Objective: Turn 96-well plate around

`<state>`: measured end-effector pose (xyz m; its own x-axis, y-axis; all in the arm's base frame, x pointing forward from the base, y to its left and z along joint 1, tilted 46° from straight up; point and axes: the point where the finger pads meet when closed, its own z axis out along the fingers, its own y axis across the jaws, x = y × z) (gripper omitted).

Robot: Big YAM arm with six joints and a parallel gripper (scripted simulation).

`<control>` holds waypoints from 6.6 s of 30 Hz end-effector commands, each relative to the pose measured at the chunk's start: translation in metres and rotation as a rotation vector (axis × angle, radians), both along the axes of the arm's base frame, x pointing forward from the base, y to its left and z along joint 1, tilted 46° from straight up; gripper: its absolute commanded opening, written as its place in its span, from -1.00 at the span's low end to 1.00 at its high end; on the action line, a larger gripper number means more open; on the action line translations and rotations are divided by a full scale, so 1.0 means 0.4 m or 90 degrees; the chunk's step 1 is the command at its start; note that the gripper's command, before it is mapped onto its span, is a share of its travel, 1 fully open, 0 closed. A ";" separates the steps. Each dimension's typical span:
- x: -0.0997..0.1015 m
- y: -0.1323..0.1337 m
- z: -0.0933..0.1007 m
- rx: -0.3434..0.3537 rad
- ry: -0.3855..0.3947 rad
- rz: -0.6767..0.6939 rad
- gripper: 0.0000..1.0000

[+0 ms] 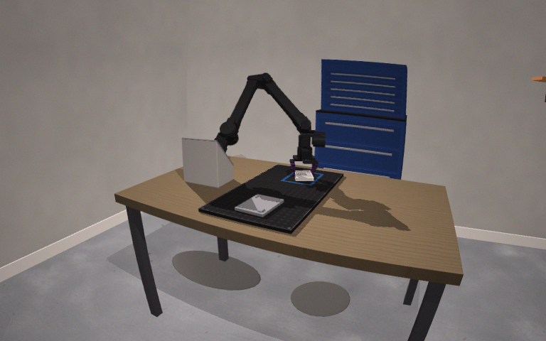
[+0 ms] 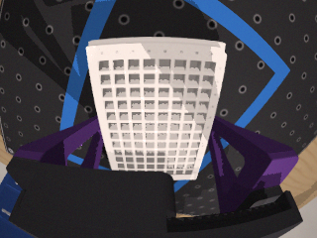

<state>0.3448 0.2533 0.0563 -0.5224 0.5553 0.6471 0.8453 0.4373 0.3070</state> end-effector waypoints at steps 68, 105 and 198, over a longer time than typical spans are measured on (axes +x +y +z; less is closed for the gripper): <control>0.064 -0.152 0.187 0.006 -0.036 -0.011 1.00; 0.064 -0.153 0.187 0.006 -0.036 -0.012 1.00; 0.065 -0.152 0.189 0.092 -0.744 0.690 1.00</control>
<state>0.3520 0.1973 0.1081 -0.8520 -0.4341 -0.2928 -0.5103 0.5628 0.6503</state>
